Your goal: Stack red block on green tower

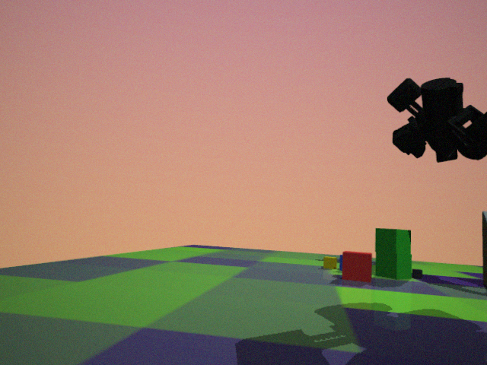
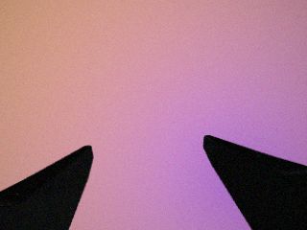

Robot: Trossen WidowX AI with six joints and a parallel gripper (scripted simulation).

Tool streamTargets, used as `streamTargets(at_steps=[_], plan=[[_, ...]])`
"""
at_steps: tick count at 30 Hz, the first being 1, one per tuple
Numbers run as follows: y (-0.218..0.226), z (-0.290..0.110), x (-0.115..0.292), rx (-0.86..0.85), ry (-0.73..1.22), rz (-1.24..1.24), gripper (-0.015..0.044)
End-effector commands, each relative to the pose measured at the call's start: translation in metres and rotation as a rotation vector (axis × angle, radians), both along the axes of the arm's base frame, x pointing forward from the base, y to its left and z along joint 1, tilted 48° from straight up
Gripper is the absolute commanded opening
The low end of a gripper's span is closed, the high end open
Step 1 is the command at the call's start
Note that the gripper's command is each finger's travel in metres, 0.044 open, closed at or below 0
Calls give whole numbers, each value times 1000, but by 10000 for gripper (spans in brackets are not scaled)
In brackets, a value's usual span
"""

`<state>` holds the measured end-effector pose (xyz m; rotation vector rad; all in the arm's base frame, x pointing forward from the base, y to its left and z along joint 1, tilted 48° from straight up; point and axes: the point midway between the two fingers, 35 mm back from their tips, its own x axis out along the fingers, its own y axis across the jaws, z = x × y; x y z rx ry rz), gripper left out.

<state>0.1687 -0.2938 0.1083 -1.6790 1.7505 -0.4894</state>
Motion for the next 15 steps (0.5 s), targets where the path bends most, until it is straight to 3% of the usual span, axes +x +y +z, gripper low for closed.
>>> streamTargets(at_steps=[1,15], plan=[[0,-1,2,5,3,6,426],[32,-68,102,484,180,457,440]])
